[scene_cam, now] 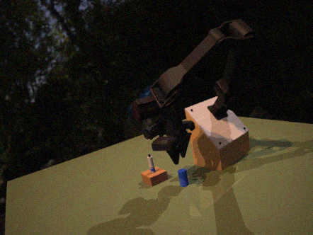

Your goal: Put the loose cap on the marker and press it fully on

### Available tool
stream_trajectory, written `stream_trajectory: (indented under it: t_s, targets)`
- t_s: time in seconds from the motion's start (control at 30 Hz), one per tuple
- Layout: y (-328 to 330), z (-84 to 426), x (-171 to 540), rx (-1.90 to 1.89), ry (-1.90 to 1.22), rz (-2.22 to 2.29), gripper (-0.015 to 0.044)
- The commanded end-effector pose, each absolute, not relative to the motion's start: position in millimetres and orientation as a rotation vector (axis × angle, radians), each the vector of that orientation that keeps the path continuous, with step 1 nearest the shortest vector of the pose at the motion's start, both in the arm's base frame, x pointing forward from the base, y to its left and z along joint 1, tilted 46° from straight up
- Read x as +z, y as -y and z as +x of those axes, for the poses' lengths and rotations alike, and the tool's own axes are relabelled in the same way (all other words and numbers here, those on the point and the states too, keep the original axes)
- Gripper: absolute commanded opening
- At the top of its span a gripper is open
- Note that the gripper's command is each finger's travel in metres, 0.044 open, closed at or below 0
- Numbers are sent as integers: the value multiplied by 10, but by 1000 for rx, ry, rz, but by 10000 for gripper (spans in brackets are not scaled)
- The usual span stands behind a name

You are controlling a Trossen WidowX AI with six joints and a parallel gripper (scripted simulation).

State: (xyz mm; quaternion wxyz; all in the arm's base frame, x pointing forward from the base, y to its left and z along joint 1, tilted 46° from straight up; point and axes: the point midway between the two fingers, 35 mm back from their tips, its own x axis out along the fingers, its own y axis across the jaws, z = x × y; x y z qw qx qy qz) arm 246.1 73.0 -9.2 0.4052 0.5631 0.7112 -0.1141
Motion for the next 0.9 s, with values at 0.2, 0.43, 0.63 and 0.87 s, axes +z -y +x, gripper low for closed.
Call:
stream_trajectory:
  t_s: [0.2, 0.43, 0.63, 0.87]
  targets:
    - [-870, 2450, -224, -293, -1792, 1437, 240]
    - [-948, 2456, -305, -294, -1791, 1436, 240]
    - [-1018, 2456, -373, -295, -1791, 1436, 240]
    - [-1100, 2451, -450, -294, -1792, 1437, 240]
